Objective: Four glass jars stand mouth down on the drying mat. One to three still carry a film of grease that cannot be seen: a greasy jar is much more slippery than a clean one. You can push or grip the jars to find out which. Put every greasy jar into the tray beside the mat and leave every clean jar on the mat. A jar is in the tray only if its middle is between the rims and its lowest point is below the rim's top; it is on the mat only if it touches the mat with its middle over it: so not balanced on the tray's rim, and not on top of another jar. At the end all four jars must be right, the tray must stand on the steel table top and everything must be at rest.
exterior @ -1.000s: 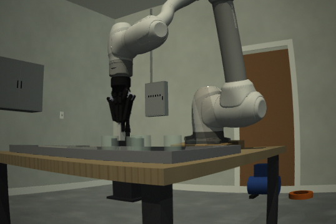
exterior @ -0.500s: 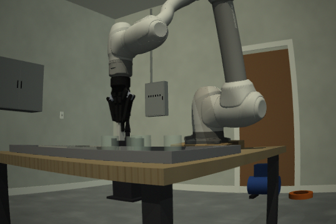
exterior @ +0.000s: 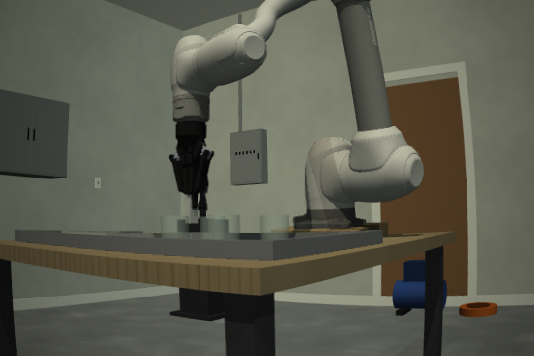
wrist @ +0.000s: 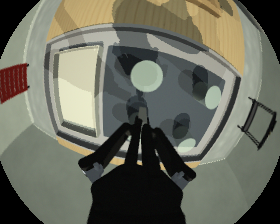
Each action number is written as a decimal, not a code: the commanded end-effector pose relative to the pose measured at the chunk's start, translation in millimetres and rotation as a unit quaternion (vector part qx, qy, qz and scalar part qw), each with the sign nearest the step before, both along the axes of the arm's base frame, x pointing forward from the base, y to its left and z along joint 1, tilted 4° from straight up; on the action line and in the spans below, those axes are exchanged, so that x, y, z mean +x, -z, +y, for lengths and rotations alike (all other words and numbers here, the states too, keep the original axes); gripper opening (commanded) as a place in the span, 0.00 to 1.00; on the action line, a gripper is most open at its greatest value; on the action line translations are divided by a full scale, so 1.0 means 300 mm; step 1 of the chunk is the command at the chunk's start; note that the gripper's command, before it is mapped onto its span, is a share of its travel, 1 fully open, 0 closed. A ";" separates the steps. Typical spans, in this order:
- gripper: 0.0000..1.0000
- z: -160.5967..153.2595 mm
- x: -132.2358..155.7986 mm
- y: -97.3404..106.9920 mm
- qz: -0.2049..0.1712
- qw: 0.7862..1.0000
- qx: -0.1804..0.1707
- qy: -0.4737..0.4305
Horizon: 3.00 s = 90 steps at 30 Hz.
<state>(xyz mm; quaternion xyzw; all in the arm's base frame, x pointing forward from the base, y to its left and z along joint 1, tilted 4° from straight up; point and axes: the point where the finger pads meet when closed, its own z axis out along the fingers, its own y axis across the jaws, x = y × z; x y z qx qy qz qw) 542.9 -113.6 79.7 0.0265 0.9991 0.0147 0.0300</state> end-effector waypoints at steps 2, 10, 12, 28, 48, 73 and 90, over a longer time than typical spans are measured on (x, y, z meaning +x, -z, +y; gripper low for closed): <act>0.00 0.000 0.001 0.000 0.000 1.000 0.000 0.000; 0.00 0.000 0.004 -0.001 0.000 1.000 0.000 0.000; 0.00 0.000 0.005 -0.001 0.000 1.000 0.000 0.000; 0.00 -0.001 0.012 -0.001 0.000 1.000 0.000 0.000; 0.00 -0.001 0.020 -0.001 0.000 1.000 0.000 0.000; 0.00 -0.001 0.029 -0.002 0.000 1.000 0.000 0.000; 0.00 -0.002 0.036 -0.002 0.000 1.000 0.000 0.000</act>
